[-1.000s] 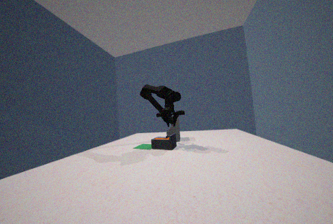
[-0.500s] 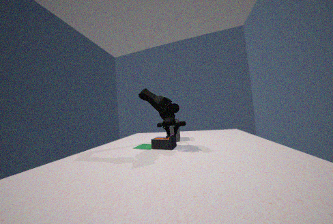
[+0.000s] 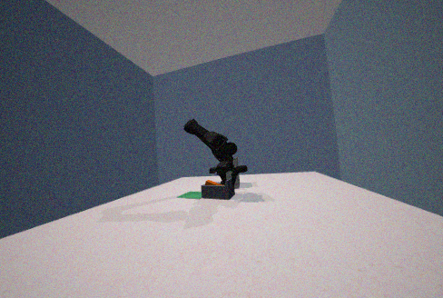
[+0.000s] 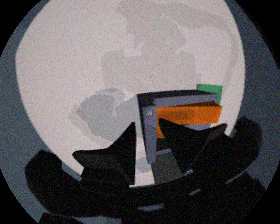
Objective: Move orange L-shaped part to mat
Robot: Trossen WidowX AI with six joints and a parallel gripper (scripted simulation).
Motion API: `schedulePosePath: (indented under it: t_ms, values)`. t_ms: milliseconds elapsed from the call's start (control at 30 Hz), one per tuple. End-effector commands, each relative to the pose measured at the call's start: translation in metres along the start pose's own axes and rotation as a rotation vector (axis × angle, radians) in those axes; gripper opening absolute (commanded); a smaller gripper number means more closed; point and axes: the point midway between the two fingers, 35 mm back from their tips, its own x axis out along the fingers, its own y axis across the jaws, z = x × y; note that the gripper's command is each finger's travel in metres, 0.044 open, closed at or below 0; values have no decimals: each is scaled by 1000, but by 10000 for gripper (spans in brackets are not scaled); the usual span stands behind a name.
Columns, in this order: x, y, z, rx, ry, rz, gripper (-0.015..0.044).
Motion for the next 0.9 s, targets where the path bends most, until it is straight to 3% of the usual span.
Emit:
schedulePosePath:
  t_ms: [0,867]
  values:
    - [9,-1,-3,-14,2,-11,180]
    - [16,0,-1,-5,0,-1,180]
